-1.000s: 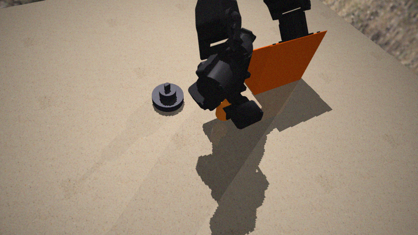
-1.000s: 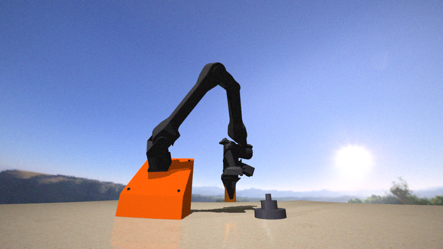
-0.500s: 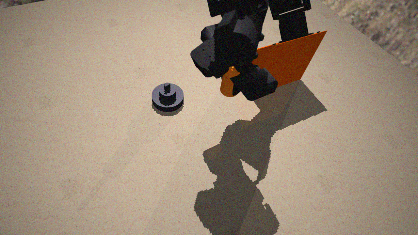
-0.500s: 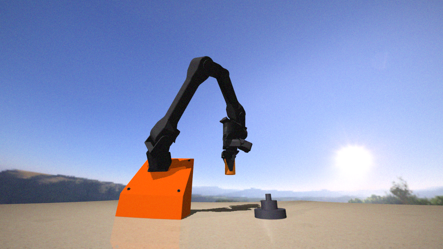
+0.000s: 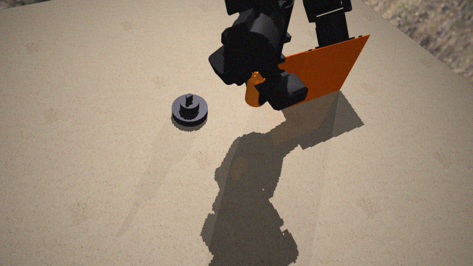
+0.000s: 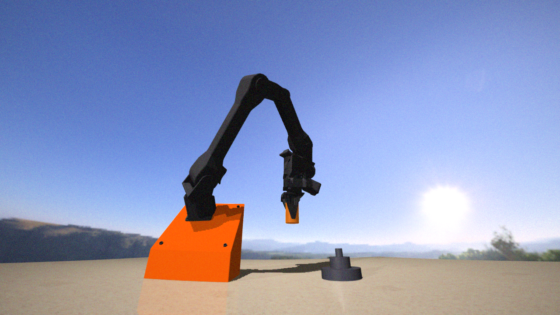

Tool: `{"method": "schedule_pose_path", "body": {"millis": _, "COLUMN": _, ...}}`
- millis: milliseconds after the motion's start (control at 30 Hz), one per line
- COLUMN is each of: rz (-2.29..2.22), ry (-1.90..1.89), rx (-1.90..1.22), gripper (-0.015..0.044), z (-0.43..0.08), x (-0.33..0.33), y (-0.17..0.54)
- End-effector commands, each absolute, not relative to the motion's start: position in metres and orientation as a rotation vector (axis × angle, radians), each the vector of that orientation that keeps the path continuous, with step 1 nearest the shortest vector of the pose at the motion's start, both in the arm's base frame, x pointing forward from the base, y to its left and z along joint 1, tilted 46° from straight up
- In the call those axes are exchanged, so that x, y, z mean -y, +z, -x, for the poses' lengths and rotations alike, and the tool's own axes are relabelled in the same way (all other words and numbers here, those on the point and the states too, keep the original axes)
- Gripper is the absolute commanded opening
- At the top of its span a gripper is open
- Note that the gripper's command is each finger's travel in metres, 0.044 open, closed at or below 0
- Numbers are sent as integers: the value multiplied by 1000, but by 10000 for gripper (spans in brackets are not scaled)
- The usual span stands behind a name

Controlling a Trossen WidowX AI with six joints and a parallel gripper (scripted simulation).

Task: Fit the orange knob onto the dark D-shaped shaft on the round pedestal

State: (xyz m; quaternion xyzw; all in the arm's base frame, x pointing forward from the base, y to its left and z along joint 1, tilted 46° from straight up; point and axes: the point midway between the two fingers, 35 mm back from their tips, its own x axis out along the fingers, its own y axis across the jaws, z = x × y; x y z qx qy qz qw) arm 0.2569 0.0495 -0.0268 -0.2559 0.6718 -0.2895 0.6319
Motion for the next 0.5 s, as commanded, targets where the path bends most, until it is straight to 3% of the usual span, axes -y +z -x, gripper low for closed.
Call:
{"method": "schedule_pose_path", "body": {"millis": 0, "rz": 573, "ry": -648, "rx": -1518, "gripper": 0, "z": -270, "x": -47, "y": -21}}
{"method": "schedule_pose_path", "body": {"millis": 467, "rz": 547, "ry": -652, "rx": -1509, "gripper": 0, "z": -294, "x": -20, "y": -10}}
